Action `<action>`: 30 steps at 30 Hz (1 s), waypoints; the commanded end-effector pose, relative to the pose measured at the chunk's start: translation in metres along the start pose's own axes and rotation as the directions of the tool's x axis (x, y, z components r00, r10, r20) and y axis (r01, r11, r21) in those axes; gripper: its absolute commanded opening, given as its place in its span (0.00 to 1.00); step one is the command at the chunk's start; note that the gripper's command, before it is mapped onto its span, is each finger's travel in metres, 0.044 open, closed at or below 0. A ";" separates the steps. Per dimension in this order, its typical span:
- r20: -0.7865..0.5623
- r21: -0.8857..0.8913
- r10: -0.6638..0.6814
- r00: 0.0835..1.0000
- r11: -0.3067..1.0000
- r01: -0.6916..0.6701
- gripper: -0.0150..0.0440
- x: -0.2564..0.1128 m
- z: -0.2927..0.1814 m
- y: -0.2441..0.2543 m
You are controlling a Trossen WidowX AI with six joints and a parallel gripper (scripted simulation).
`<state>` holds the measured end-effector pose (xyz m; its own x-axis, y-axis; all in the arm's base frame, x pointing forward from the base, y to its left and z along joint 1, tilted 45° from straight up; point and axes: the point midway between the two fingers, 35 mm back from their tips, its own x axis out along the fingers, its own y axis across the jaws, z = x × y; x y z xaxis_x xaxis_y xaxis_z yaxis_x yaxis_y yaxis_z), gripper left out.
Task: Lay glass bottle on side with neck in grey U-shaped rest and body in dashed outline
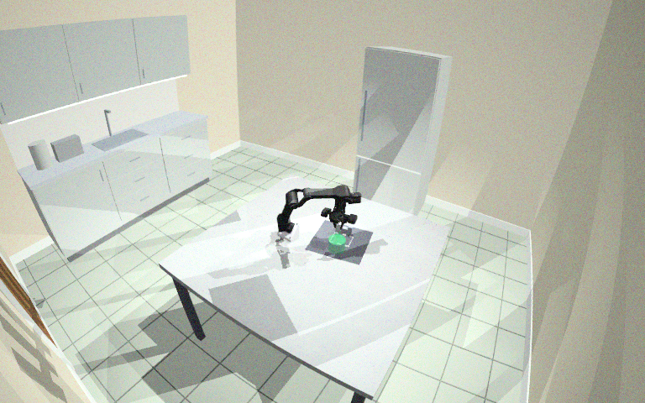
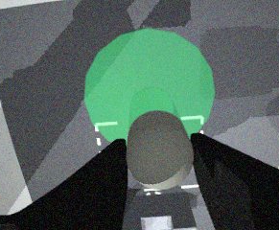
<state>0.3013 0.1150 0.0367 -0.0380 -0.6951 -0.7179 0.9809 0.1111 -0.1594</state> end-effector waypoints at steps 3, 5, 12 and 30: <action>-0.001 0.000 0.001 1.000 1.000 -0.001 0.44 -0.003 -0.010 0.000; 0.002 0.001 0.000 1.000 1.000 0.000 0.44 -0.003 -0.011 0.000; 0.014 0.003 -0.003 1.000 1.000 0.003 0.44 -0.004 -0.014 0.000; 0.046 0.009 -0.008 0.999 1.000 0.007 0.44 -0.006 -0.023 0.000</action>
<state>0.2996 0.1273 0.0296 -0.0362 -0.7339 -0.6783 0.9826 0.0977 -0.1581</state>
